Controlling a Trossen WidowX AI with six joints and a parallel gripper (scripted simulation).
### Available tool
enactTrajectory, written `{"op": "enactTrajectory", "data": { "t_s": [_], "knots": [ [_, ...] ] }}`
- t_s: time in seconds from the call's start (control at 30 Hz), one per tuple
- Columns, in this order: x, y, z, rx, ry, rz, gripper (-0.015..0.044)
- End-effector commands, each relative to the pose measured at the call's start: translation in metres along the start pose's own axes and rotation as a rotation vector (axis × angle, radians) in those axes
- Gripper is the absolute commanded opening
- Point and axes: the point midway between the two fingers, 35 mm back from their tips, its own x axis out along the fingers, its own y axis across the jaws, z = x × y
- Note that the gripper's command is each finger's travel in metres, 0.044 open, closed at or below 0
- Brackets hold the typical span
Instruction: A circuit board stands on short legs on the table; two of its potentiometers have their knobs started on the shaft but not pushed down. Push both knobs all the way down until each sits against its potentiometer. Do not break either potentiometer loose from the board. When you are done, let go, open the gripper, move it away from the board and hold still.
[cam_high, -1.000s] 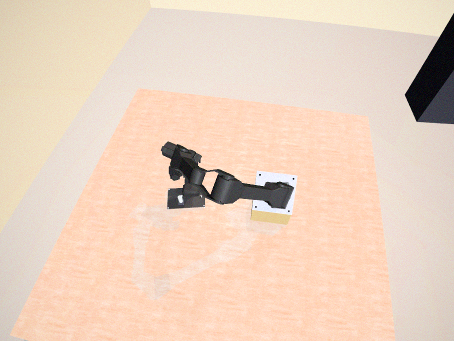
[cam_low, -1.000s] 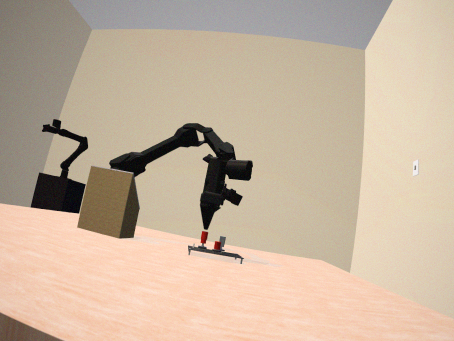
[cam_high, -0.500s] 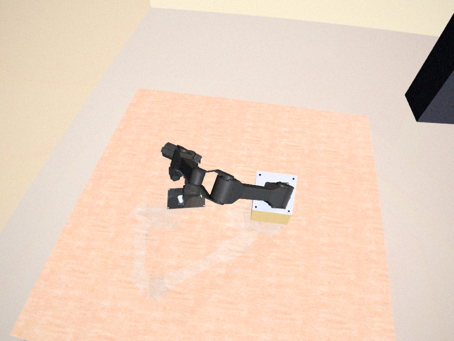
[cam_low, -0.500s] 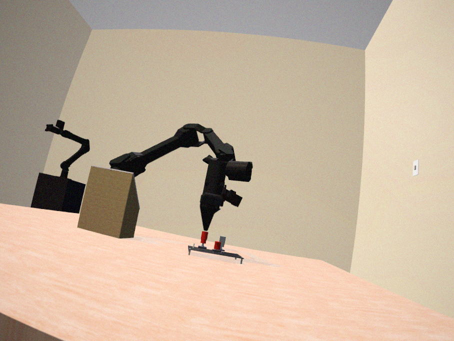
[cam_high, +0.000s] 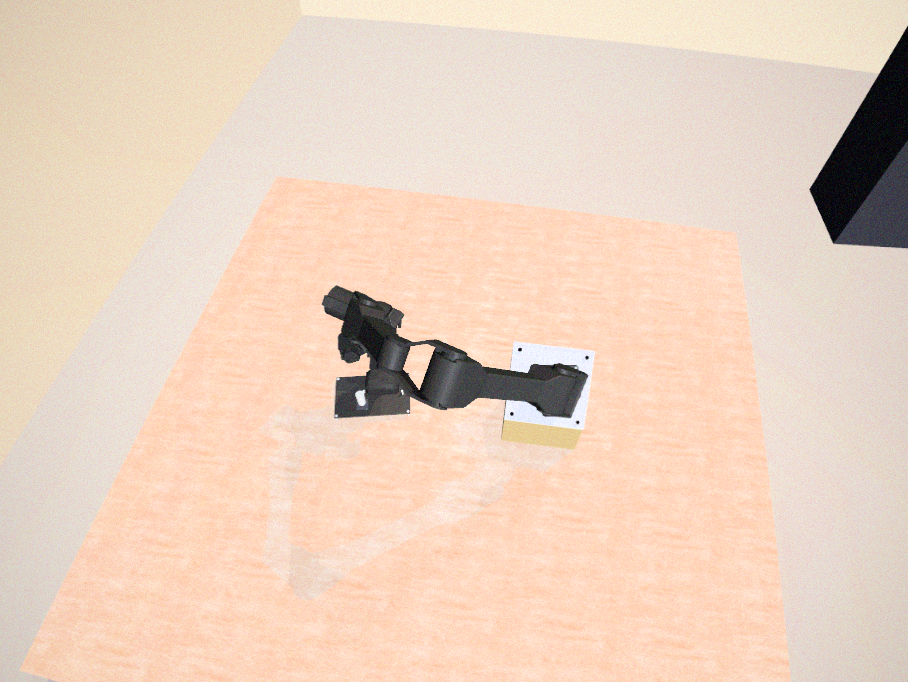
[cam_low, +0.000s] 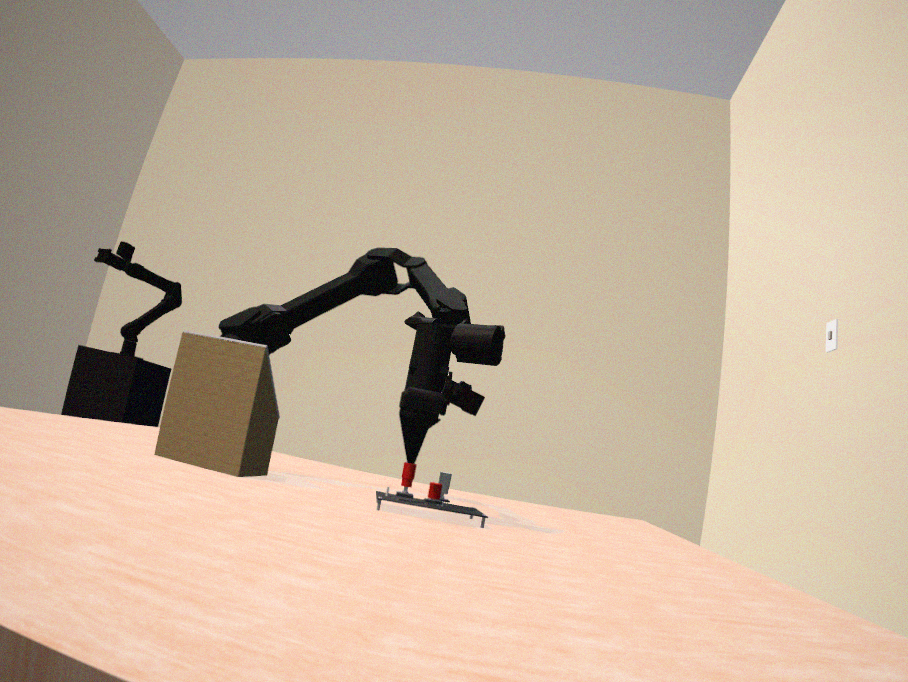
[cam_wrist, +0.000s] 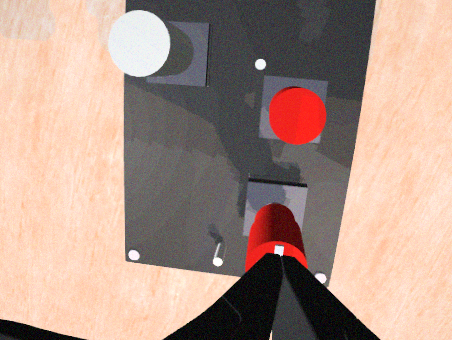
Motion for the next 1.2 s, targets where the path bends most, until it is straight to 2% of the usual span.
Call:
{"op": "enactTrajectory", "data": {
  "t_s": [0.0,1.17],
  "knots": [
    [0.0,0.0001,-0.0004,0.008,0.0,0.006,0.0],
    [0.0043,0.0002,-0.0004,0.008,0.0,0.006,0.0]
  ]
}}
